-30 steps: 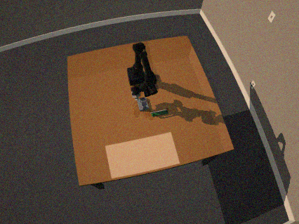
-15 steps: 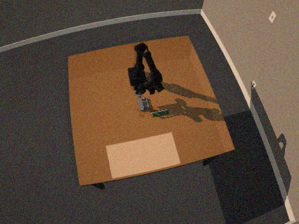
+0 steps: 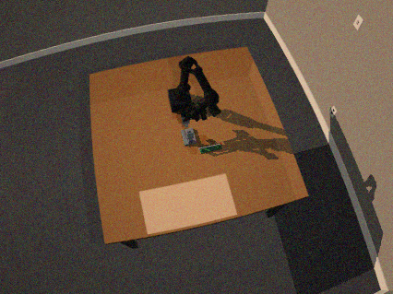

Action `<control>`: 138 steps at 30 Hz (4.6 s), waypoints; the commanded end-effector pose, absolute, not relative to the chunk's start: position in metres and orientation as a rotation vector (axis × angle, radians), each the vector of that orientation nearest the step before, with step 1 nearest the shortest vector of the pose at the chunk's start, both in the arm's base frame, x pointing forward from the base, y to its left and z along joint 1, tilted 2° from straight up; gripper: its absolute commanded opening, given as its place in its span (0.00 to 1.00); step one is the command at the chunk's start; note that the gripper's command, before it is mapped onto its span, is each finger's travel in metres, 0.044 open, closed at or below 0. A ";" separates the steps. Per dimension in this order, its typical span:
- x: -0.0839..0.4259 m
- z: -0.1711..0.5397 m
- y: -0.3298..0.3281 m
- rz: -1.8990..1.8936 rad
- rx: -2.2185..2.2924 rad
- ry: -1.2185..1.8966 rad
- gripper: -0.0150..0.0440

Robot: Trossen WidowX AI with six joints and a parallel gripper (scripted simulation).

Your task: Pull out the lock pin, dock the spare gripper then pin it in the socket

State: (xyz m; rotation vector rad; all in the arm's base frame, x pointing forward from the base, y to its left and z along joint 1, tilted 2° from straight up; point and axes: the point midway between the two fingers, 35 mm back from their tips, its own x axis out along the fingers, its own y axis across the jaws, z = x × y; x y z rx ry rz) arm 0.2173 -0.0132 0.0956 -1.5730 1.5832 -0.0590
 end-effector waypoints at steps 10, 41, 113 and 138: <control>0.223 0.106 -0.003 -0.050 -1.742 1.529 0.25; 0.251 0.069 -0.003 -0.053 -1.740 1.521 0.25; 0.228 0.090 -0.005 -0.026 -1.798 1.564 1.00; 0.210 0.137 -0.008 -0.007 -1.870 1.606 1.00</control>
